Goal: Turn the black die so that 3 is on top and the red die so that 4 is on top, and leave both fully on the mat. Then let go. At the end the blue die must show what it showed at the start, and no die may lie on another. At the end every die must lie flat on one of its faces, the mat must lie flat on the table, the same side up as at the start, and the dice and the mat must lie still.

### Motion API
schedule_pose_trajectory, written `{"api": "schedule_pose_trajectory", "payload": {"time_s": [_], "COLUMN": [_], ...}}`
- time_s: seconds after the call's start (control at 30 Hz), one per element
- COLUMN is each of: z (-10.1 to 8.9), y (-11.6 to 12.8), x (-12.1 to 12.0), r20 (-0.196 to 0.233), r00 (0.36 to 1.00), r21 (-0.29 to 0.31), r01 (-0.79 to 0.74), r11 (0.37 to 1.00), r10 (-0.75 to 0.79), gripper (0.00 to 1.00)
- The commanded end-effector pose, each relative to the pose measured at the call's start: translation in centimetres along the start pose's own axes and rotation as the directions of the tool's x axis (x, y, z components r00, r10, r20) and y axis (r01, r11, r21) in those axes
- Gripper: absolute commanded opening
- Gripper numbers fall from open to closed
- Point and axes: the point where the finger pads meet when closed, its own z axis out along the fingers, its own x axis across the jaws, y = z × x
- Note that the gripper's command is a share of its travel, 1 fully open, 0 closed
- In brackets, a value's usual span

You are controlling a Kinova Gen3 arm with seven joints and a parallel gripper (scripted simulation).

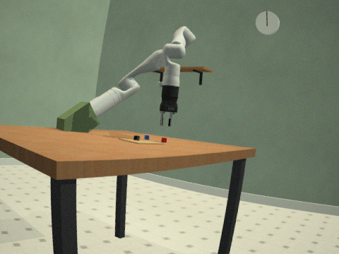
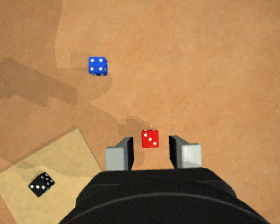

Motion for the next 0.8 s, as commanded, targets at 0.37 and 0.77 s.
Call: {"api": "schedule_pose_trajectory", "payload": {"time_s": [0.37, 0.77], "z": [1.4, 3.2], "y": [0.0, 0.0], "x": [0.0, 0.0], "r20": [0.000, 0.000], "r00": [1.000, 1.000], "r21": [0.001, 0.001], "r01": [-0.001, -0.001], "r11": [1.000, 1.000], "r10": [0.001, 0.001], "gripper": [0.70, 0.70]}}
